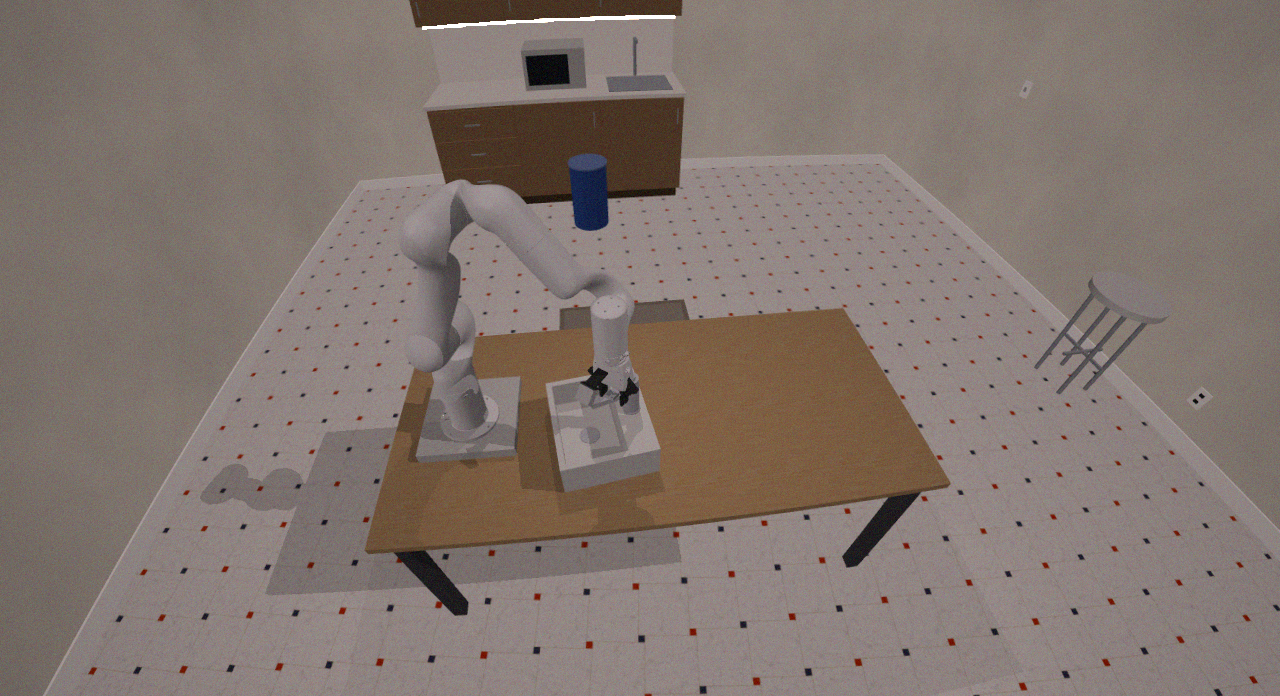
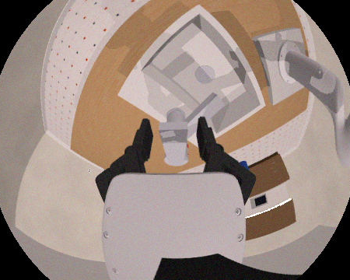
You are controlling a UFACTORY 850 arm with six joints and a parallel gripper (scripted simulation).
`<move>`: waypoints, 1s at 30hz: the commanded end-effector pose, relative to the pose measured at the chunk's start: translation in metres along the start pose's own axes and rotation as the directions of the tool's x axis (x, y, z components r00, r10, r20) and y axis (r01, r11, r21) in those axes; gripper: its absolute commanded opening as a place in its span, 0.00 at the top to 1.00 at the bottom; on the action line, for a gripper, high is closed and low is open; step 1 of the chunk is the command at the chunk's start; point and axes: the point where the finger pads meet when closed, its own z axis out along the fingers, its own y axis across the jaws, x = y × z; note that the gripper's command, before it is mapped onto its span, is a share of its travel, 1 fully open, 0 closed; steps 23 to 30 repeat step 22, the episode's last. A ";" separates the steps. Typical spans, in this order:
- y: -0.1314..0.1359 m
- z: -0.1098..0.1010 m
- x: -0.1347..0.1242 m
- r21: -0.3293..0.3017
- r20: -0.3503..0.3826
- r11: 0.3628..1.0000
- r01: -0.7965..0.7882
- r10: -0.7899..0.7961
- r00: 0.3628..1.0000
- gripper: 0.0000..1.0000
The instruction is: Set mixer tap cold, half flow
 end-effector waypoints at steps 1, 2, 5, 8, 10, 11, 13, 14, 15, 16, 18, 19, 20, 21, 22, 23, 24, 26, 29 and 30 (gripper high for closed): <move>-0.001 -0.001 0.000 0.002 0.001 1.000 0.000 0.000 1.000 0.35; -0.001 -0.002 0.000 0.002 0.001 1.000 0.000 0.000 1.000 0.35; -0.001 -0.004 0.000 0.002 0.001 1.000 0.000 0.000 1.000 0.35; -0.001 -0.005 0.000 0.002 0.001 1.000 0.000 0.000 1.000 0.35; -0.001 -0.008 0.000 0.002 0.001 1.000 0.000 0.000 1.000 0.35; -0.001 -0.009 0.000 0.002 0.001 1.000 0.000 0.000 1.000 0.35; -0.001 -0.011 0.000 0.002 0.001 1.000 0.000 0.000 1.000 0.35; -0.001 -0.011 0.000 0.002 0.001 1.000 0.000 0.000 1.000 0.35; -0.001 -0.011 0.000 0.002 0.001 1.000 0.000 0.000 1.000 0.35; -0.001 -0.011 0.000 0.002 0.001 1.000 0.000 0.000 1.000 0.35; -0.001 -0.011 0.000 0.002 0.001 1.000 0.000 0.000 1.000 0.35; -0.001 -0.011 0.000 0.002 0.001 1.000 0.000 0.000 1.000 0.35; -0.001 -0.011 0.000 0.002 0.001 1.000 0.000 0.000 1.000 0.35; -0.001 -0.011 0.000 0.002 0.001 1.000 0.000 0.000 1.000 0.35; -0.001 -0.011 0.000 0.002 0.001 1.000 0.000 0.000 1.000 0.35; -0.001 -0.011 0.000 0.002 0.001 1.000 0.000 0.000 1.000 0.35; -0.001 -0.011 0.000 0.002 0.001 1.000 0.000 0.000 1.000 0.35; -0.001 -0.011 0.000 0.002 0.001 1.000 0.000 0.000 1.000 0.35; -0.001 -0.011 0.000 0.002 0.001 1.000 0.000 0.000 1.000 0.35; -0.001 -0.011 0.000 0.002 0.001 1.000 0.000 0.000 1.000 0.35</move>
